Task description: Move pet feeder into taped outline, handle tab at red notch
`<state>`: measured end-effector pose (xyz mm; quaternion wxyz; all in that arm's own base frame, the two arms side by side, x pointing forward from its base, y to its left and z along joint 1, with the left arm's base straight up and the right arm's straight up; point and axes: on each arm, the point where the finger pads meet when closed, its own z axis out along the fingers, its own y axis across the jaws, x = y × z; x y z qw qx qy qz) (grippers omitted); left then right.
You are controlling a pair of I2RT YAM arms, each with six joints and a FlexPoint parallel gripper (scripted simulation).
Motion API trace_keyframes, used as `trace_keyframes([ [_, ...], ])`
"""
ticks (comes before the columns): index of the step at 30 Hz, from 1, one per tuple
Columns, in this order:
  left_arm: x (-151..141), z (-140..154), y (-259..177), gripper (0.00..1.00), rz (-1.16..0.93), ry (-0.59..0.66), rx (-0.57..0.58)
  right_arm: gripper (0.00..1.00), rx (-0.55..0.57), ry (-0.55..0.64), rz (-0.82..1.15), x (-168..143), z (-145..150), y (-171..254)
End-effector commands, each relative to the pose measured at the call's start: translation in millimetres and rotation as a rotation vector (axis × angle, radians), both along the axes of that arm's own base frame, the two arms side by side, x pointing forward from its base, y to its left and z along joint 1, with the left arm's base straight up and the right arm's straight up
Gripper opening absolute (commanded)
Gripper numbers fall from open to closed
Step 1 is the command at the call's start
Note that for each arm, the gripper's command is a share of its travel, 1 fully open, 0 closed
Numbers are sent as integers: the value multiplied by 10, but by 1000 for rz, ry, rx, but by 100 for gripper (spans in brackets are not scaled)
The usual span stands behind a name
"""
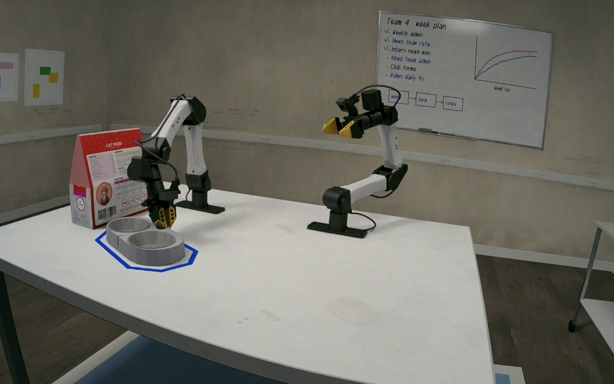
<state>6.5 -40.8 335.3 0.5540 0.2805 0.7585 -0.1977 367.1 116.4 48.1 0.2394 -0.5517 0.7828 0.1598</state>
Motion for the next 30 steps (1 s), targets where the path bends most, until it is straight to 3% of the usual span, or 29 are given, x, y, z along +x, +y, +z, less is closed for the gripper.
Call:
trace_keyframes([
  [1,13,27,-11,100,3,-6,-3,6,-27,31,-26,-45,-39,-108],
  [7,13,27,-11,100,3,-6,-3,6,-27,31,-26,-45,-39,-108],
  [9,13,27,-11,100,3,-6,-3,28,-25,14,-22,-20,-18,-89],
  [10,13,27,-11,100,3,-6,-3,34,-25,14,-22,-20,-18,-89],
  [14,13,27,-11,100,3,-6,-3,34,-21,-33,-21,-4,261,-141],
  [21,13,27,-11,100,3,-6,-3,34,-18,-56,-21,21,474,-225],
  [27,13,27,-11,100,3,-6,-3,100,-39,16,-212,-1,412,-273],
  [30,13,27,-11,100,3,-6,-3,100,-51,34,-376,0,505,-298],
])
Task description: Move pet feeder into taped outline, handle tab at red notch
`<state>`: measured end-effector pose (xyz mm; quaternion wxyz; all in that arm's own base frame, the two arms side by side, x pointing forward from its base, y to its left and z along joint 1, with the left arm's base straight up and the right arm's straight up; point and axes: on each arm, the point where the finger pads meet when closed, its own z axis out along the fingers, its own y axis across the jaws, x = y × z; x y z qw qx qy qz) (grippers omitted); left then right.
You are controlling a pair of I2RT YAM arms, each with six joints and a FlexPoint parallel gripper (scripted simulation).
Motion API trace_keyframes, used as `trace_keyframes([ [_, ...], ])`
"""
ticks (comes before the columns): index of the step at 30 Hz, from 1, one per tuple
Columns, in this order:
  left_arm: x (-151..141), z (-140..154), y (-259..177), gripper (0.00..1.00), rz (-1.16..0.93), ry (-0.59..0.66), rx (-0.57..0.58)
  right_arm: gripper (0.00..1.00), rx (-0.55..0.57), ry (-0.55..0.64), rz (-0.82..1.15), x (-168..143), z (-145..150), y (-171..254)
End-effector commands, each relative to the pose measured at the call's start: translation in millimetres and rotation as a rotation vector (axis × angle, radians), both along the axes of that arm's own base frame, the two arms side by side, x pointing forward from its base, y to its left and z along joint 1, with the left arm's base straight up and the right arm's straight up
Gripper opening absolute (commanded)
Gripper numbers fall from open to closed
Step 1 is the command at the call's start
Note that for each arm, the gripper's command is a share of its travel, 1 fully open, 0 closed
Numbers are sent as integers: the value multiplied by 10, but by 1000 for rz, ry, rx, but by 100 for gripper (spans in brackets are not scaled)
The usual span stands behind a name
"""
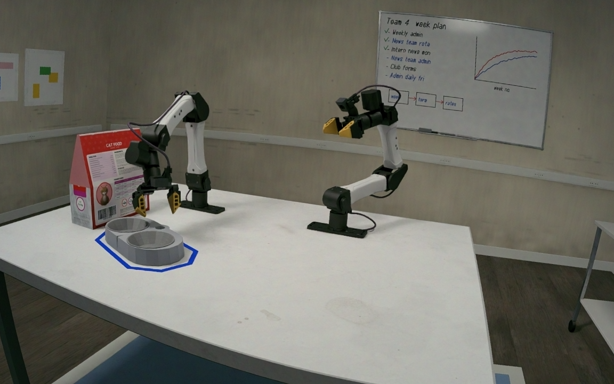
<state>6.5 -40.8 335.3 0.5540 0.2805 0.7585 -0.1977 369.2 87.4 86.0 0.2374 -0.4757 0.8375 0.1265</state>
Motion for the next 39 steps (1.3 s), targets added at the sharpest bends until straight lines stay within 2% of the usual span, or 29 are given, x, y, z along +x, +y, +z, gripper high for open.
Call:
trace_keyframes([
  [1,13,27,-11,100,3,-6,-3,100,-23,38,-243,-70,155,-15],
  [6,13,27,-11,100,3,-6,-3,100,-41,64,-501,-137,389,-25],
  [8,13,27,-11,100,3,-6,-3,100,-41,64,-501,-137,389,-25],
  [16,13,27,-11,100,3,-6,-3,100,-61,96,-752,-183,589,17],
  [27,13,27,-11,100,3,-6,-3,100,-40,77,-761,-130,701,107],
  [39,13,27,-11,100,3,-6,-3,100,-50,89,-764,-161,647,87],
])
